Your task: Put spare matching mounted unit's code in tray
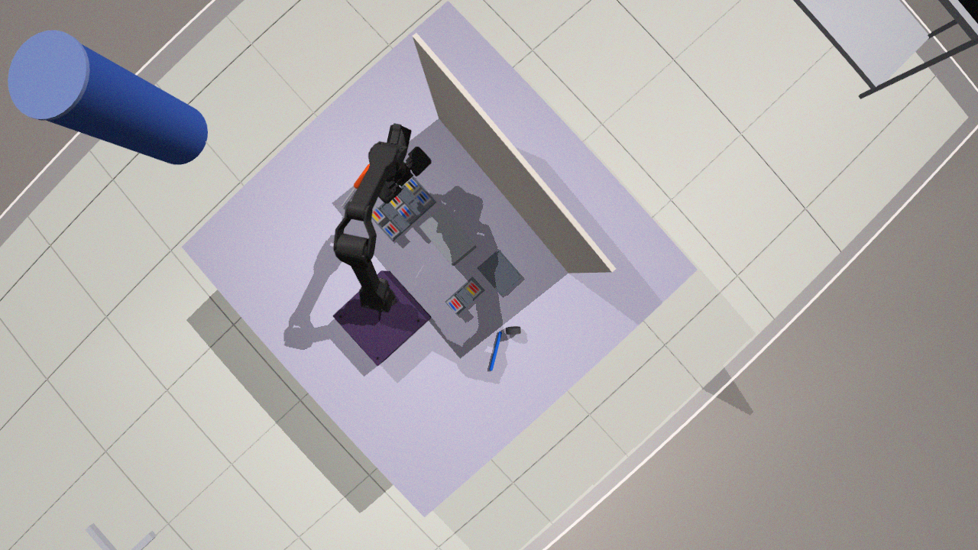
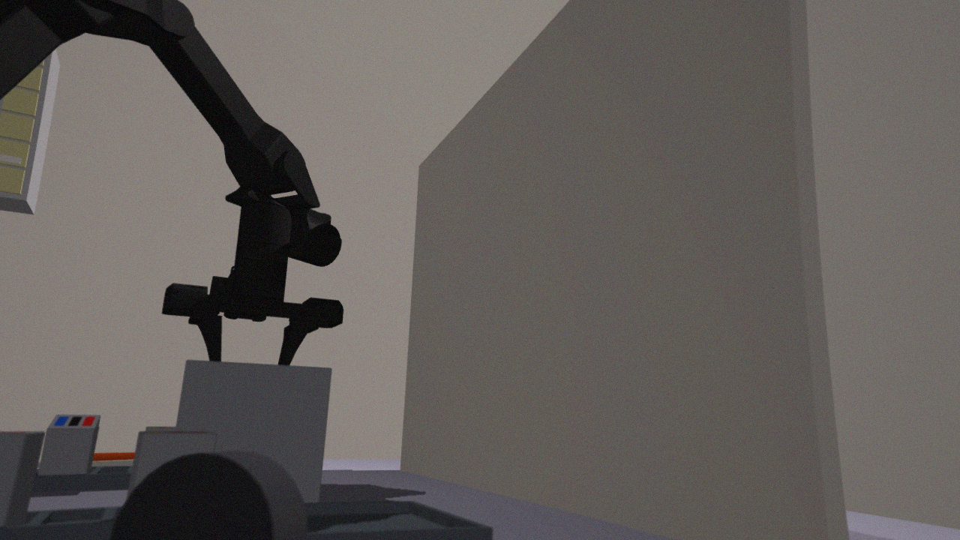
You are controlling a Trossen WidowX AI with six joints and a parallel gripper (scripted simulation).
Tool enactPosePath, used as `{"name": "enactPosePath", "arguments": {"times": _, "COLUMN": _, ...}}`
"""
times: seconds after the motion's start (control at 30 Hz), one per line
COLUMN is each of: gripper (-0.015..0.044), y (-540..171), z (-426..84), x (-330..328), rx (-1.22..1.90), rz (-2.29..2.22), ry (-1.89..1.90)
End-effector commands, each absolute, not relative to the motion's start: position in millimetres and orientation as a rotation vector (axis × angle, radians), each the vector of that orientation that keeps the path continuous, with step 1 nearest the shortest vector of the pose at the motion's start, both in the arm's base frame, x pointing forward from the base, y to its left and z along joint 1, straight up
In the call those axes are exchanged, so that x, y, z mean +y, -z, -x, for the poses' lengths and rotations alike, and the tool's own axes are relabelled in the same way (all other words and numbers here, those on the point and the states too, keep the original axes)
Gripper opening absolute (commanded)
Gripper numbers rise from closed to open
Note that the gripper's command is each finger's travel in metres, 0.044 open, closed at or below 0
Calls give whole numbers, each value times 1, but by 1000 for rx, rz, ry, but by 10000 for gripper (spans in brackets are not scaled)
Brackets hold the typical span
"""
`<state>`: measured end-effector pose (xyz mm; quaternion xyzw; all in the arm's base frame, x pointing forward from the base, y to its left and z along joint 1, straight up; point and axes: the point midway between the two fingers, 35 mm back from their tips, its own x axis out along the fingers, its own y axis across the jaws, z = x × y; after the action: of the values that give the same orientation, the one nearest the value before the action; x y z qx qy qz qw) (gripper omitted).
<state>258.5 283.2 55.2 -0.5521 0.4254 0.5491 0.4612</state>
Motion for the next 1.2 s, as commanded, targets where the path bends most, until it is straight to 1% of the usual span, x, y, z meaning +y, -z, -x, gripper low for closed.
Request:
{"name": "enactPosePath", "arguments": {"times": 0.0, "gripper": 300, "y": -50, "z": -258, "x": 282, "rx": 1052, "rz": 1363, "ry": -1354}}
{"name": "enactPosePath", "arguments": {"times": 1.17, "gripper": 300, "y": 7, "z": -262, "x": 285, "rx": 1052, "rz": 1363, "ry": -1354}}
